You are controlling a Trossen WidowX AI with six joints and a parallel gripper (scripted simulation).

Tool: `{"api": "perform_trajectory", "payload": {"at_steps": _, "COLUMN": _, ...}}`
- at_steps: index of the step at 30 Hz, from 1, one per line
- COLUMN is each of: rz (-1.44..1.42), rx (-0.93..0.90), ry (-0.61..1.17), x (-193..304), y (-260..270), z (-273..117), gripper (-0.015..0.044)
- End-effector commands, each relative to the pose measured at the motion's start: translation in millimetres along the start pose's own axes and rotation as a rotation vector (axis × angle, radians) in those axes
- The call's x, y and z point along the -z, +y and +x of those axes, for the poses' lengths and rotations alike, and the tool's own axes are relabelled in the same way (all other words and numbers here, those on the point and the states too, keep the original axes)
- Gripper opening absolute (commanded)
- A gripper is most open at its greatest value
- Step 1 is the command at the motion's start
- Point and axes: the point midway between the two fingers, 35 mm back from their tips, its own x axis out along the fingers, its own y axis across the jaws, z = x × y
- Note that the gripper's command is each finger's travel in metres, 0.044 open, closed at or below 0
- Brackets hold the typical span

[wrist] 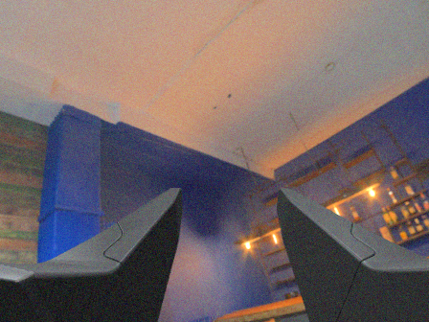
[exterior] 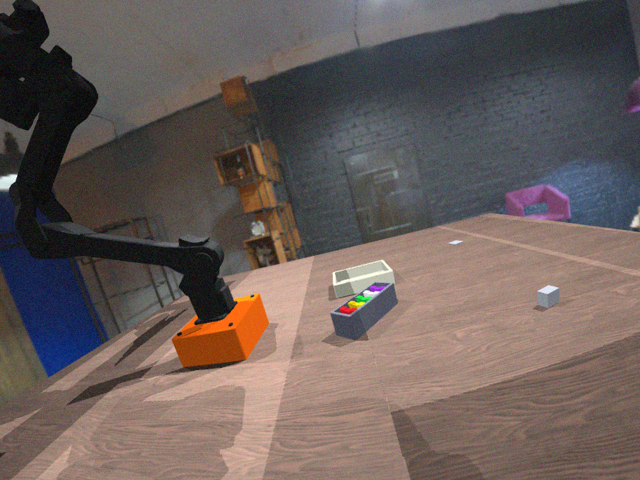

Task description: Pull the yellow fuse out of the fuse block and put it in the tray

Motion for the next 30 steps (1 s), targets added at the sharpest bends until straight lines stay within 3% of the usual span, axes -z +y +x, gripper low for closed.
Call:
{"api": "perform_trajectory", "payload": {"at_steps": 1, "rz": 0.000, "rx": -0.004, "ry": -0.008, "x": -2.6, "y": 1.3, "z": -0.5, "gripper": 0.0167}}
{"api": "perform_trajectory", "payload": {"at_steps": 5, "rz": -0.010, "rx": -0.084, "ry": -0.161, "x": -53.0, "y": 27.4, "z": -14.3, "gripper": 0.0074}}
{"api": "perform_trajectory", "payload": {"at_steps": 16, "rz": -0.068, "rx": -0.370, "ry": -0.655, "x": -194.0, "y": 116.0, "z": -110.1, "gripper": 0.0074}}
{"api": "perform_trajectory", "payload": {"at_steps": 23, "rz": -0.120, "rx": -0.570, "ry": -0.956, "x": -251.9, "y": 169.0, "z": -203.3, "gripper": 0.0074}}
{"api": "perform_trajectory", "payload": {"at_steps": 30, "rz": -0.179, "rx": -0.787, "ry": -1.245, "x": -278.7, "y": 213.2, "z": -311.4, "gripper": 0.0074}}
